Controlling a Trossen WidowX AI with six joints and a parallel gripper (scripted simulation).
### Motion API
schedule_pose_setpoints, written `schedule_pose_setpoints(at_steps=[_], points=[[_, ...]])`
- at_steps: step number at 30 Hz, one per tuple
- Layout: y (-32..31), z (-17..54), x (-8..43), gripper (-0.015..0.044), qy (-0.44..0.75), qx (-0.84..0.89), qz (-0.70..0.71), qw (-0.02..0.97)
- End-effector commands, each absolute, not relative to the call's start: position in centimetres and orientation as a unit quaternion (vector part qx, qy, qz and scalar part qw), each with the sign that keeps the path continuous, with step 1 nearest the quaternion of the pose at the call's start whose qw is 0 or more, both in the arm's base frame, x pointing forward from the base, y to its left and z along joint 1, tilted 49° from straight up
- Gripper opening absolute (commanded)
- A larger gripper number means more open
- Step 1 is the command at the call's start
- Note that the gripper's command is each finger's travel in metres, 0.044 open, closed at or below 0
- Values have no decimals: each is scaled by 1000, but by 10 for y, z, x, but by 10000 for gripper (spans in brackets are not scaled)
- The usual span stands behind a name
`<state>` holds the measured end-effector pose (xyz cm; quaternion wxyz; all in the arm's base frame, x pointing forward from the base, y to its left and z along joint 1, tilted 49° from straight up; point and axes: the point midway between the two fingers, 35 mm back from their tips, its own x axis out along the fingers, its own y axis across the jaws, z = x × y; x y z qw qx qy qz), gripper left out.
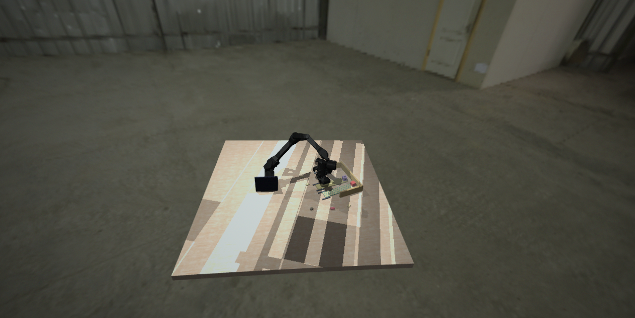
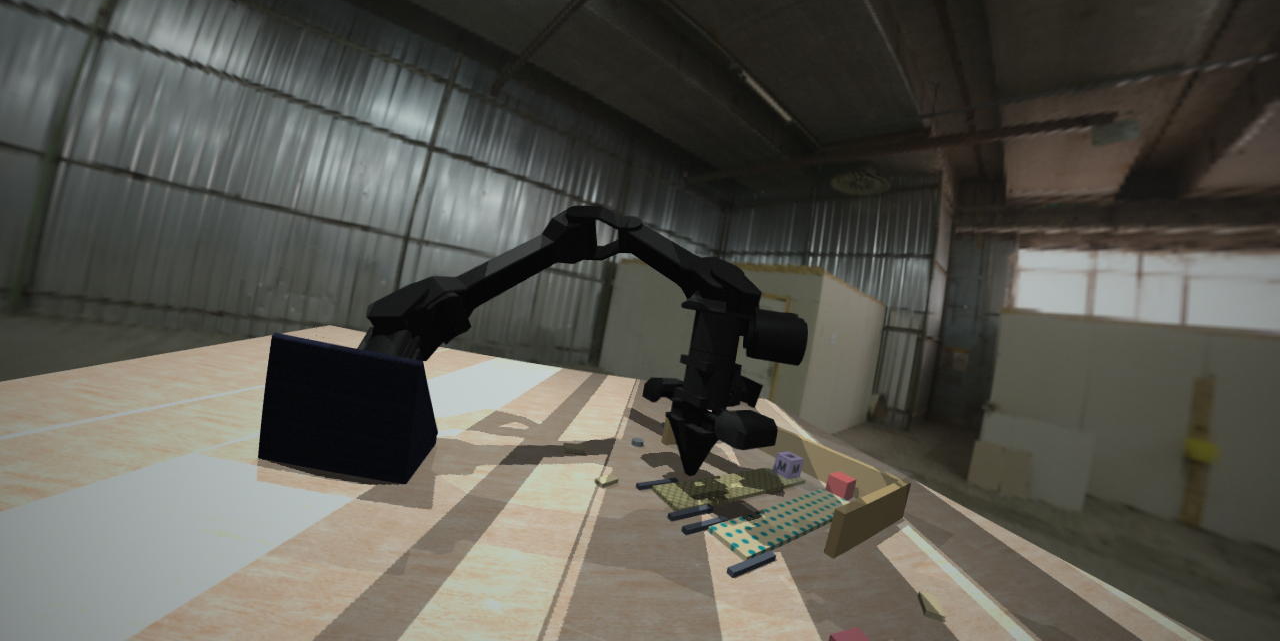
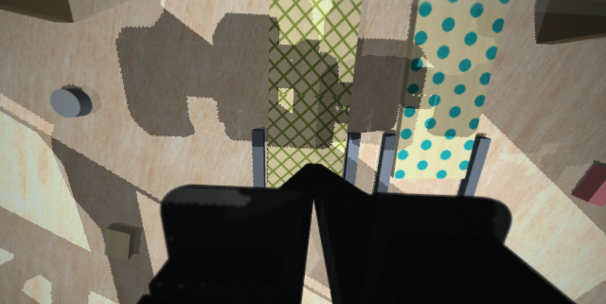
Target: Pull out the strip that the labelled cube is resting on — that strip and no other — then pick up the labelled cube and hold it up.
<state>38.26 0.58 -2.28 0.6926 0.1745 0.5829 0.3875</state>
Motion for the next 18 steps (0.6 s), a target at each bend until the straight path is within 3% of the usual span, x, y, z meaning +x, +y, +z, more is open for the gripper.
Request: schedule_pose_setpoints(at_steps=[1, 18], points=[[14, -29, 380, 0, 585, 179, 390, 688], [28, -40, 380, 0, 585, 179, 391, 688]])
